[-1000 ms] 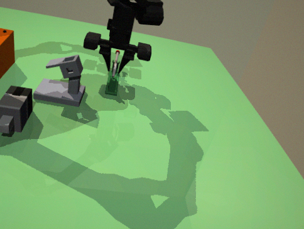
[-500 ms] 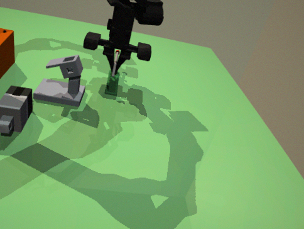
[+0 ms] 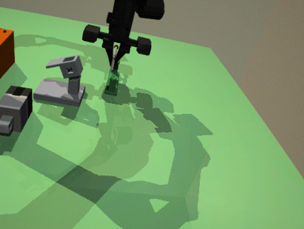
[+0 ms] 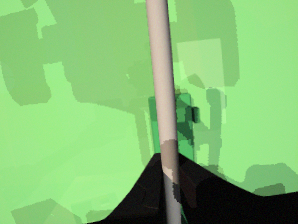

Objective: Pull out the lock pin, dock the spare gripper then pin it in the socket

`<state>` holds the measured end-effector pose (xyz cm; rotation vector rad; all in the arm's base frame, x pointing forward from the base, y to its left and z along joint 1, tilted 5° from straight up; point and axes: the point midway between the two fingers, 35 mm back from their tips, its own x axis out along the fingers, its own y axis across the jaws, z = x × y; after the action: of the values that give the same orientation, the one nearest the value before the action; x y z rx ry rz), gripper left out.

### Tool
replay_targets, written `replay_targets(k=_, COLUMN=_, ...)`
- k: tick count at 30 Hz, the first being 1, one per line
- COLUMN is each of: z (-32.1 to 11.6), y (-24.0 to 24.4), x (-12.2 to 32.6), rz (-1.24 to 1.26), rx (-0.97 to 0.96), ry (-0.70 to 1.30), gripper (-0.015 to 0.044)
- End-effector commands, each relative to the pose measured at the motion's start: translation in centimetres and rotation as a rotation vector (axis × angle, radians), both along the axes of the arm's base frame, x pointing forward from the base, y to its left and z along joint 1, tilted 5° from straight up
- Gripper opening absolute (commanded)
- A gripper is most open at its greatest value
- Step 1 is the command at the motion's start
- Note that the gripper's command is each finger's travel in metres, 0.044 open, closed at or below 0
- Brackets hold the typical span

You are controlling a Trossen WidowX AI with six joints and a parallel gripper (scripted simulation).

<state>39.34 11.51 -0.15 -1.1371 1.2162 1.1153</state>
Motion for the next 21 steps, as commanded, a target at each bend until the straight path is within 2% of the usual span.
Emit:
replay_targets(k=1, z=0.9, y=0.1, x=0.0, rz=-0.001, rx=0.001, ry=-0.004, gripper=0.0)
replay_targets(k=12, z=0.6, y=0.0, x=-0.1, rz=0.001, rx=-0.001, ry=0.004, gripper=0.0)
replay_targets(k=21, z=1.4, y=-2.6, x=0.1, rz=-0.005, rx=-0.004, ry=0.003, gripper=0.0)
